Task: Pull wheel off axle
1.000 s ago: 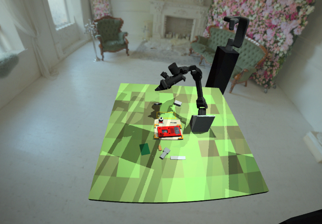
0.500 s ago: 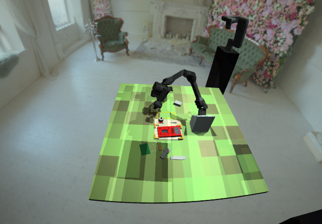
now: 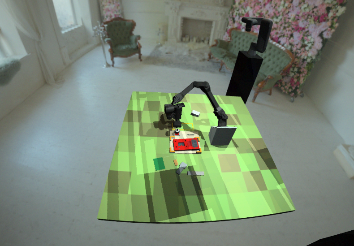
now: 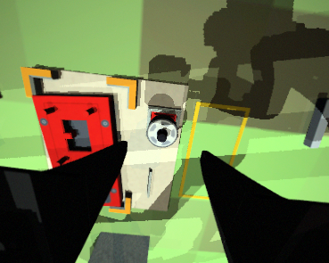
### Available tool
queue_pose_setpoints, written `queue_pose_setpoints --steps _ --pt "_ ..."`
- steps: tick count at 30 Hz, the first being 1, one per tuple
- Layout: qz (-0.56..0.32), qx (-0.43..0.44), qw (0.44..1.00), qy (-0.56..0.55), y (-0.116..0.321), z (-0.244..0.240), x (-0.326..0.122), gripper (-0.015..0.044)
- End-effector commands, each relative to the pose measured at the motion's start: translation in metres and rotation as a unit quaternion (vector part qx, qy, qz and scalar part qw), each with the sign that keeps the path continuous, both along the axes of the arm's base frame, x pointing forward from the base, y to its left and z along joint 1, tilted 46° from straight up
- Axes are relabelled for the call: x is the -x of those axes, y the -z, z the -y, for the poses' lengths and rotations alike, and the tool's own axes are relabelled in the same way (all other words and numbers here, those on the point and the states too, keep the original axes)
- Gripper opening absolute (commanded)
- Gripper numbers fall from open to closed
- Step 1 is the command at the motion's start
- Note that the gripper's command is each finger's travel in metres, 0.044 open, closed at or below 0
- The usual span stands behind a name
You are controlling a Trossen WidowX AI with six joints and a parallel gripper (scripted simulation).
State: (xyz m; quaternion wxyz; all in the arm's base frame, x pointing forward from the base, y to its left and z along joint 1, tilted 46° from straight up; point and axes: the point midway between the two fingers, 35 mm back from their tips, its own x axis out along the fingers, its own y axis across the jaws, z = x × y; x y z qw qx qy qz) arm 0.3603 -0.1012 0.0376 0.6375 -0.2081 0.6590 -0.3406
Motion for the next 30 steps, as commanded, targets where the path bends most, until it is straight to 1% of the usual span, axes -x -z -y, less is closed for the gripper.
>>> queue_pose_setpoints --steps 1,8,19,23,27,30 --pt "-0.007 -0.003 1.0 -0.003 0.001 -0.002 0.006 0.03" --pt "-0.007 -0.003 1.0 -0.003 0.003 0.0 0.012 0.03" --pt "-0.007 -0.002 1.0 -0.003 0.051 0.046 0.019 0.03" --pt "-0.007 -0.001 1.0 -0.003 0.054 0.049 0.02 0.03" --pt "-0.008 -0.004 1.0 0.001 0.052 0.047 0.021 0.0195" --pt "-0.008 -0.004 1.0 0.001 0.052 0.047 0.021 0.0175"
